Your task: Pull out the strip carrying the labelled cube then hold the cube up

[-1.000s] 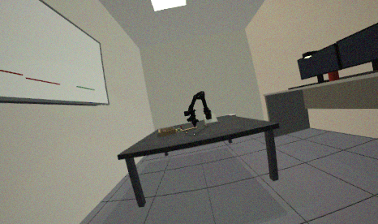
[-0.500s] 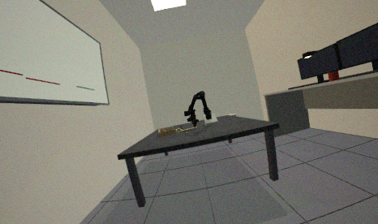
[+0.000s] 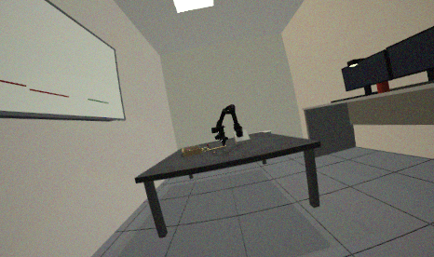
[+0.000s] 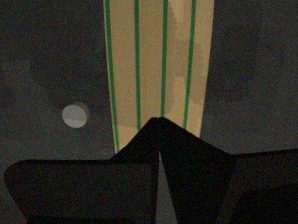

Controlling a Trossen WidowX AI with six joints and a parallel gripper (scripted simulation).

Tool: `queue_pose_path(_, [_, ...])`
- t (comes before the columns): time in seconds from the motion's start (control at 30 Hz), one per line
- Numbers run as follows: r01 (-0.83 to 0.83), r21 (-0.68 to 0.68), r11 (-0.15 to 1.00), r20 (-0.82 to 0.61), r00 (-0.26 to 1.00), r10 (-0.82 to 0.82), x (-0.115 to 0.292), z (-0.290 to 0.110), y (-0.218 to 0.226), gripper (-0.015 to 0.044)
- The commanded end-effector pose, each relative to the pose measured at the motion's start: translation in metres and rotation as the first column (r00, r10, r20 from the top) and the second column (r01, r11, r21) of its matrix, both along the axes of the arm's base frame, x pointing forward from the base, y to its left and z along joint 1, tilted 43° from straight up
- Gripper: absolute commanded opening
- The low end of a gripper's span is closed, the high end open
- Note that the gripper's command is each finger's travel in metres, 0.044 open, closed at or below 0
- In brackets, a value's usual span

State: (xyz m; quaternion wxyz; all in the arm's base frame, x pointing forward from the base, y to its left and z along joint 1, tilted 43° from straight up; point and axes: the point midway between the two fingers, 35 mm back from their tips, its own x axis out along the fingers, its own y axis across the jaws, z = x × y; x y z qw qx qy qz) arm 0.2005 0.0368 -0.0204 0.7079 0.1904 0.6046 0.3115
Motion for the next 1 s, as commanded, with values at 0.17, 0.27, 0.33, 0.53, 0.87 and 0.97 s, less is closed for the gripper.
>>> queue_pose_path(0.17, [-0.009, -0.004, 1.000, -0.018, 1.000, 0.009, -0.001, 0.031, -0.029, 0.0000])
queue_pose_path(0.27, [-0.009, -0.004, 1.000, -0.018, 1.000, 0.009, -0.001, 0.031, -0.029, 0.0000])
queue_pose_path(0.33, [-0.055, -0.009, 0.998, 0.024, 0.998, 0.055, 0.008, 0.030, -0.026, 0.0052])
queue_pose_path(0.53, [-0.101, -0.016, 0.995, 0.068, 0.992, 0.102, 0.032, 0.036, -0.026, 0.0210])
queue_pose_path(0.87, [-0.101, -0.016, 0.995, 0.070, 0.992, 0.102, 0.069, 0.048, -0.026, 0.0440])
queue_pose_path(0.97, [-0.101, -0.016, 0.995, 0.071, 0.992, 0.102, 0.081, 0.051, -0.025, 0.0440])
